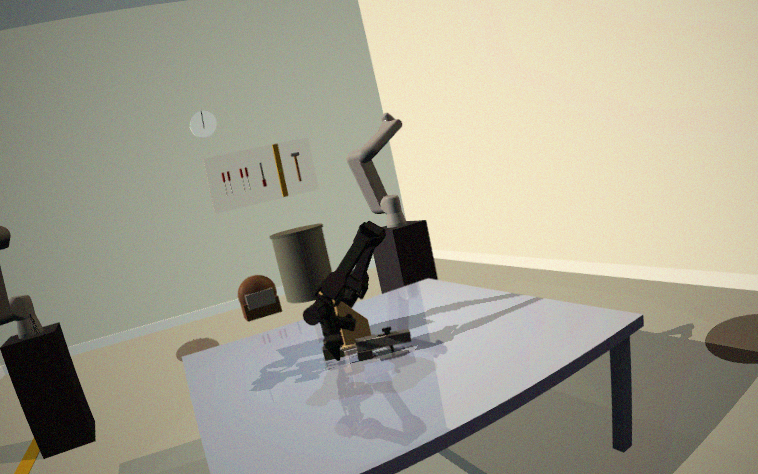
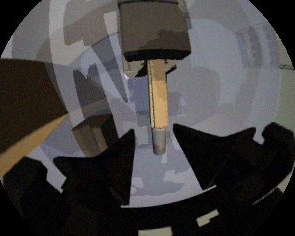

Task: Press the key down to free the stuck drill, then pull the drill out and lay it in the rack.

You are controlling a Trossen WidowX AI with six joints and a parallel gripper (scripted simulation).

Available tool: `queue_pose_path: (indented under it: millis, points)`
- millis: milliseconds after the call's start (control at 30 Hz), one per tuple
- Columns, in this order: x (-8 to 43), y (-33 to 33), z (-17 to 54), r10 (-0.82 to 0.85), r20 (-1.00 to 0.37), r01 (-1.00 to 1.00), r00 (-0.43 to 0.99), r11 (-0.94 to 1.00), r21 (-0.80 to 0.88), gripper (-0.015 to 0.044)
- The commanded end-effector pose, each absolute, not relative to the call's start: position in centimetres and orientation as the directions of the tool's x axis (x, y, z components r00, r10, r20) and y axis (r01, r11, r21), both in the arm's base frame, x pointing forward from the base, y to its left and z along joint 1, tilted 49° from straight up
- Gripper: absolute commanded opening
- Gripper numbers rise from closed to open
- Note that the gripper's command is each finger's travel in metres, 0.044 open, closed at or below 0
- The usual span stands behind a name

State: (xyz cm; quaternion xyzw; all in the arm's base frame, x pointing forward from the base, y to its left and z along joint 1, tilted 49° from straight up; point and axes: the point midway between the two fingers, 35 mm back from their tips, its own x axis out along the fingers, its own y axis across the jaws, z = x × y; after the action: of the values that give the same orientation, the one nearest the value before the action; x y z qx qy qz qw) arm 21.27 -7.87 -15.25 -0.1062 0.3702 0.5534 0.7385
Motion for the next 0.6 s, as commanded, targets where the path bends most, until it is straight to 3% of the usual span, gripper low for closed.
queue_pose_path:
  millis: [0,100,567]
  points:
    - [21.36,-7.72,-15.17,0.737,-0.666,-0.895,0.117,0.369,0.250,0.0368]
    - [21.46,-7.56,-15.11,0.735,-0.668,-0.896,0.119,0.370,0.247,0.0440]
    - [21.73,-7.05,-14.89,0.735,-0.668,-0.896,0.119,0.369,0.247,0.0440]
